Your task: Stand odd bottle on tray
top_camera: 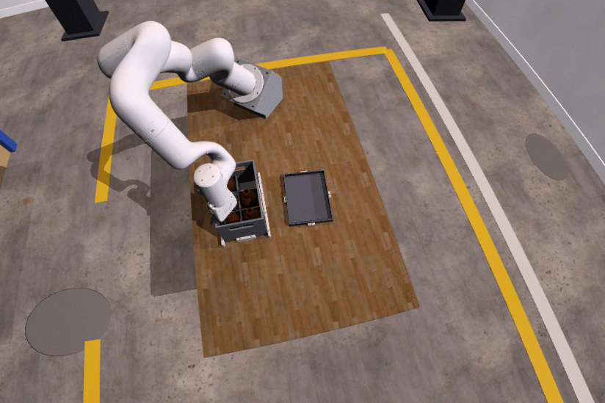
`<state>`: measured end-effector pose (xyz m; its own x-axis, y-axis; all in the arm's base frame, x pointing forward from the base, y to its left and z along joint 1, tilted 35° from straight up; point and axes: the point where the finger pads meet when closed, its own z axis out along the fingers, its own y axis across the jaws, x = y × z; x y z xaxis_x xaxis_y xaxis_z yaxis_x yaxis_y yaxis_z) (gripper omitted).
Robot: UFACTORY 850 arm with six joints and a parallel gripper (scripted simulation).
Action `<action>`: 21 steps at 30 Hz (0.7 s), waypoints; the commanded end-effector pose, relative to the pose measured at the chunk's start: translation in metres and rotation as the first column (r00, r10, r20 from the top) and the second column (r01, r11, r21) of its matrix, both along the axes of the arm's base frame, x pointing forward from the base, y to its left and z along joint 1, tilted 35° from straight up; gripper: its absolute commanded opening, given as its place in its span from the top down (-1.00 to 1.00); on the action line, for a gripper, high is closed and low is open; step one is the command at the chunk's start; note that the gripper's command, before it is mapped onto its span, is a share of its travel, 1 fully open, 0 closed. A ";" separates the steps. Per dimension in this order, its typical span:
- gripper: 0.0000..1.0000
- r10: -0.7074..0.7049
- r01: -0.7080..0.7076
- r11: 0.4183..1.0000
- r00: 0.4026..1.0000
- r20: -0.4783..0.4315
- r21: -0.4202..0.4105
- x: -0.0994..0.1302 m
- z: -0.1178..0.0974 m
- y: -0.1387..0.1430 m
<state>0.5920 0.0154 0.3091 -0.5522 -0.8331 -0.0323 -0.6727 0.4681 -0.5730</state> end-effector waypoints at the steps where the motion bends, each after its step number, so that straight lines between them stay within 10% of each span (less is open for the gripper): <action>1: -0.30 0.000 0.000 1.000 1.000 0.002 0.000 0.002 -0.002 -0.001; 21: -0.30 0.000 0.000 1.000 1.000 0.002 0.000 0.003 -0.004 -0.001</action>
<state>0.5948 0.0138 0.3044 -0.5522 -0.8331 -0.0324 -0.6725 0.4680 -0.5733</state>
